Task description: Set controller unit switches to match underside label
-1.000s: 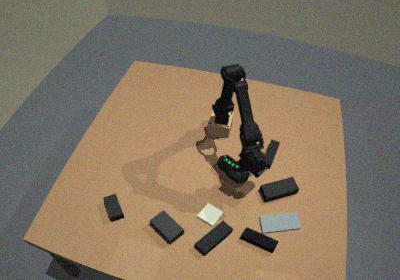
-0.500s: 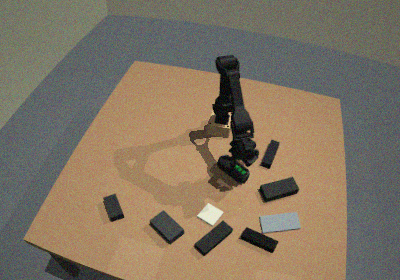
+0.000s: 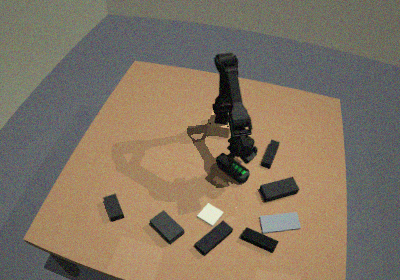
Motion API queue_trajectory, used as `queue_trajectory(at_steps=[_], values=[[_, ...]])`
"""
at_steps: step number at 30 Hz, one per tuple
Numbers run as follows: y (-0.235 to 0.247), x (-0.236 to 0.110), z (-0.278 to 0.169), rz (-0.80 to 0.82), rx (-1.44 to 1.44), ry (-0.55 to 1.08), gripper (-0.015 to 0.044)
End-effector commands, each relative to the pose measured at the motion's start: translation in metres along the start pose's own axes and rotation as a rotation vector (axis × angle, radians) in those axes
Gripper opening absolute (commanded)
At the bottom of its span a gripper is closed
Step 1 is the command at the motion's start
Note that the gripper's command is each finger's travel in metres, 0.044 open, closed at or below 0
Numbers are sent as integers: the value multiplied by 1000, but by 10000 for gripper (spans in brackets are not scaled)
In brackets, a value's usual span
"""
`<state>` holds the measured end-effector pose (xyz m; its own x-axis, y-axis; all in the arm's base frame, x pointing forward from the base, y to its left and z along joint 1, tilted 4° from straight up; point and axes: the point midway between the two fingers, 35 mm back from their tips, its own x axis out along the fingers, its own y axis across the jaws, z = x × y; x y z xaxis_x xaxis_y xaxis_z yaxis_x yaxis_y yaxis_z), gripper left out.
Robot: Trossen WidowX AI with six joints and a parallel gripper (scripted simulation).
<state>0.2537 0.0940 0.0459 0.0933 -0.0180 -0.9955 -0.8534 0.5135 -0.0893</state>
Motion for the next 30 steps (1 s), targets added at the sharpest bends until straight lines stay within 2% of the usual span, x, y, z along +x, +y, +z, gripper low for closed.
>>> queue_trajectory(at_steps=[1, 4, 8, 13, 30], values=[[0, -2, 0, 0, -5, -5, 440], [0, -9, 1, 0, -4, -4, 440], [0, -48, 1, 0, 0, -1, 440], [0, -50, 1, 0, 0, -1, 440], [0, -50, 1, 0, 0, -1, 0]])
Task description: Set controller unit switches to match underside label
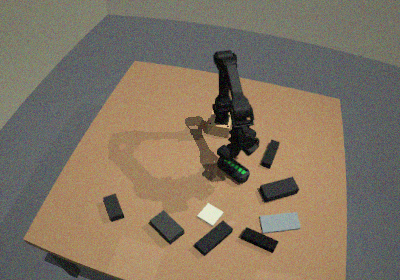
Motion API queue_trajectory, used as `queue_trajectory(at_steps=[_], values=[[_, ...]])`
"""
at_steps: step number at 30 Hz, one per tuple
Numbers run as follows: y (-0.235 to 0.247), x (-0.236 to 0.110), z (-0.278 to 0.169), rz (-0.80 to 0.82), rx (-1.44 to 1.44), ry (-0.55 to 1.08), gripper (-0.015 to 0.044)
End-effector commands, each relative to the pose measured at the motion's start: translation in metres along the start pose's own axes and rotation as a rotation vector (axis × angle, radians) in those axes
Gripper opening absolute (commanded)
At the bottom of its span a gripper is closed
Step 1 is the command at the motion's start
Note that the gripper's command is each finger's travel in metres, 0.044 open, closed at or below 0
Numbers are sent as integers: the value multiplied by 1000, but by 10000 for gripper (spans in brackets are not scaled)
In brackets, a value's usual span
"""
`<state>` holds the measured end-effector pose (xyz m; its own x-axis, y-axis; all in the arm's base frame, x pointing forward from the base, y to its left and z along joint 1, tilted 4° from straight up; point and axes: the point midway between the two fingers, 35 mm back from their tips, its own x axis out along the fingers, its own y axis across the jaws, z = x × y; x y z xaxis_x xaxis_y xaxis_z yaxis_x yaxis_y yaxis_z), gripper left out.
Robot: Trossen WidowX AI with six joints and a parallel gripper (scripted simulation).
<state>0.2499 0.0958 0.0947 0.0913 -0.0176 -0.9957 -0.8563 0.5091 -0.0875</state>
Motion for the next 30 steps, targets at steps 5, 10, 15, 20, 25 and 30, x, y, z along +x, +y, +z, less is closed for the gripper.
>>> queue_trajectory(at_steps=[5, 10, 15, 20, 25, 30], values=[[0, -1, 0, -2, 5, -1, 0], [0, 0, 0, 1, 0, 0, 26], [0, 0, 0, 1, 0, 0, 157], [0, 0, 0, 1, 0, 0, 289], [0, 0, 0, 1, 0, 0, 420], [4, 5, 1, 1, 3, 1, 387]])
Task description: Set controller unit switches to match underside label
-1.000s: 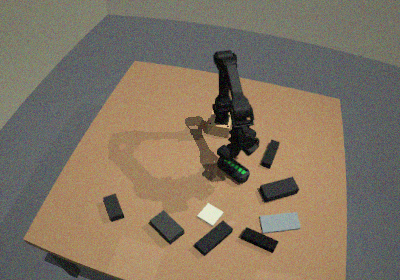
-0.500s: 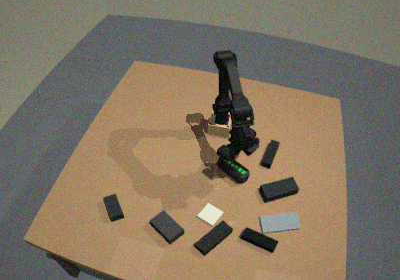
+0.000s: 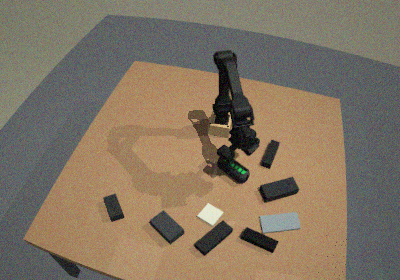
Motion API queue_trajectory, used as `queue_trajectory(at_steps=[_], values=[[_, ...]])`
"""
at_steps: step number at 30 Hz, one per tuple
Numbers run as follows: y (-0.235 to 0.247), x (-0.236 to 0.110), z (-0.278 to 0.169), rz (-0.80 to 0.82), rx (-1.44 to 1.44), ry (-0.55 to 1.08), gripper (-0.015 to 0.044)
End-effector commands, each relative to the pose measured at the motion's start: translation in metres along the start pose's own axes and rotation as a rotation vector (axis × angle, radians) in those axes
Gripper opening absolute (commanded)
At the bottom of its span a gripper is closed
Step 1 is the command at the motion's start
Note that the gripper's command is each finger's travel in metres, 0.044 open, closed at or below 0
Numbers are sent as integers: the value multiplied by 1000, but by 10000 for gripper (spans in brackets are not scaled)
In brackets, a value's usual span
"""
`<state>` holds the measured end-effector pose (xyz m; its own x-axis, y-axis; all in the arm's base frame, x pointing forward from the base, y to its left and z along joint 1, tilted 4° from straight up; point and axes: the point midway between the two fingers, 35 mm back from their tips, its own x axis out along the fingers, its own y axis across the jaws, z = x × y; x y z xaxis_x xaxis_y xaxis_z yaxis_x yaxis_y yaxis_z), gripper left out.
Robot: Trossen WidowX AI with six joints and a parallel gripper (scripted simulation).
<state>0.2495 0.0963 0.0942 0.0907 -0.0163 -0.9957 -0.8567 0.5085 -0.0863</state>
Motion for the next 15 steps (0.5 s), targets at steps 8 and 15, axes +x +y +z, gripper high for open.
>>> queue_trajectory(at_steps=[8, 15], values=[[46, 54, 0, 4, 34, 17, 177], [46, 54, 0, 4, 34, 17, 0]])
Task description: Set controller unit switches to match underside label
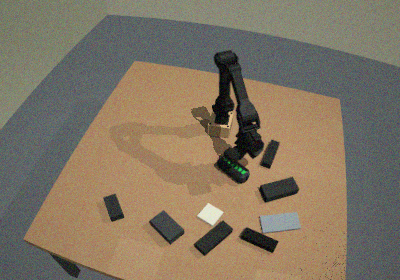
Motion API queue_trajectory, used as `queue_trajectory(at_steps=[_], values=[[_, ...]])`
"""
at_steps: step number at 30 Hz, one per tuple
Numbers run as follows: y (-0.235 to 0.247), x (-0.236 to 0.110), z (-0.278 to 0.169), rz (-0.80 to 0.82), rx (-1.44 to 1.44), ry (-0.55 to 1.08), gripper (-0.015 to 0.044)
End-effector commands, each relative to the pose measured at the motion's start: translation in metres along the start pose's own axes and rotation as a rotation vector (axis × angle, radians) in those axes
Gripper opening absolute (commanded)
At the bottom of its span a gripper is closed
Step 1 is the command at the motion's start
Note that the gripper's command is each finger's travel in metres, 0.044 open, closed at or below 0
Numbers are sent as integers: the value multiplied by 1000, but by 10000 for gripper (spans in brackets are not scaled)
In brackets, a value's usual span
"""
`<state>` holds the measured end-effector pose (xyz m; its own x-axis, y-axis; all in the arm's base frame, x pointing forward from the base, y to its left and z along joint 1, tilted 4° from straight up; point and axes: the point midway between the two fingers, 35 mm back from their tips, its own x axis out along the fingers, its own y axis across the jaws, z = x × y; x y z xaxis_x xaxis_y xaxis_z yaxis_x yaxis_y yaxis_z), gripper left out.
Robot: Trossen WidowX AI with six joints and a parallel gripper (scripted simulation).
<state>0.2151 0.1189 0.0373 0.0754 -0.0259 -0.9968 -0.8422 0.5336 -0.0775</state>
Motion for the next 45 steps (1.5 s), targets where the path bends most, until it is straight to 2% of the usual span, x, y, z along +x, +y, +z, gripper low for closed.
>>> queue_trajectory(at_steps=[1, 20, 22, 26, 31, 42, 45], values=[[0, 1, 0, -4, 5, 1, 0], [0, 0, 0, 1, 0, 0, 0], [0, -8, 1, 1, 0, 0, 53], [1, -48, 1, 1, 0, 0, 157], [1, -50, 0, 1, 0, 0, 289], [1, -50, 0, 1, 0, 0, 0], [1, -50, 0, 1, 0, 0, 0]])
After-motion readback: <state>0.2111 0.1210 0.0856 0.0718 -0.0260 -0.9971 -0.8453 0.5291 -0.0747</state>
